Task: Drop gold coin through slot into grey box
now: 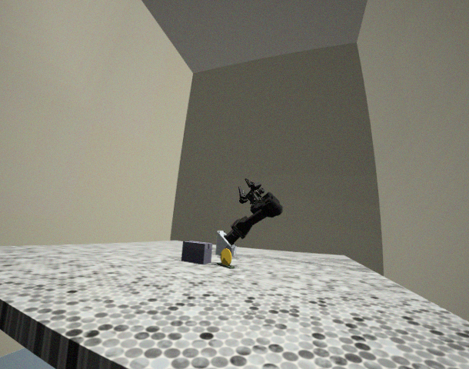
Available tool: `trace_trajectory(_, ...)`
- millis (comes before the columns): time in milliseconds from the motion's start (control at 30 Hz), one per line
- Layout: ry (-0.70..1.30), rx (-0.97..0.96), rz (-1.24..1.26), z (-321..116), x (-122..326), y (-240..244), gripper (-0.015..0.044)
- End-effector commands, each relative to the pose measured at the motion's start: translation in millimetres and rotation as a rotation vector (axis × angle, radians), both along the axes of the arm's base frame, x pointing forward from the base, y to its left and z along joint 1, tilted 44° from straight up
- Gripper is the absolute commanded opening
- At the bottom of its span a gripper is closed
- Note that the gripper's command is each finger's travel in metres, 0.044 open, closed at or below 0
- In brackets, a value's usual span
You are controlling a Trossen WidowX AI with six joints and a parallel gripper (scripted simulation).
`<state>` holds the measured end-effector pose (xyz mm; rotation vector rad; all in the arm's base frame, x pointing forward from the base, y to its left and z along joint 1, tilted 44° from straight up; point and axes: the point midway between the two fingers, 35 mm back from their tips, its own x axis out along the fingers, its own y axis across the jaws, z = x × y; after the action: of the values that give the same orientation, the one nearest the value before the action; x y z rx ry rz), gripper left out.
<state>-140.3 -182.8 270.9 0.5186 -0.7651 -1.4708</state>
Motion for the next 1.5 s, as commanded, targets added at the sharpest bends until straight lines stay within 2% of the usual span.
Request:
trace_trajectory(0, -0.005, -0.002, 0.004, 0, 1, -1, 0.0374)
trace_trajectory(267, -0.013, 0.048, 0.181, 1, 19, -50, 0.0164)
trace_trajectory(500, 0.106, 0.148, 0.384, -12, 59, -102, 0.0161)
trace_trajectory(700, 0.243, 0.256, 0.634, -32, 126, -143, 0.0161)
trace_trajectory(900, 0.423, 0.337, 0.869, -52, 202, -159, 0.0161)
trace_trajectory(1067, 0.587, 0.385, 1.13, -76, 275, -147, 0.0161)
trace_trajectory(1267, 0.79, 0.4, 1.436, -101, 349, -108, 0.0161)
trace_trajectory(1467, 1.064, 0.322, 1.853, -129, 415, -40, 0.0161)
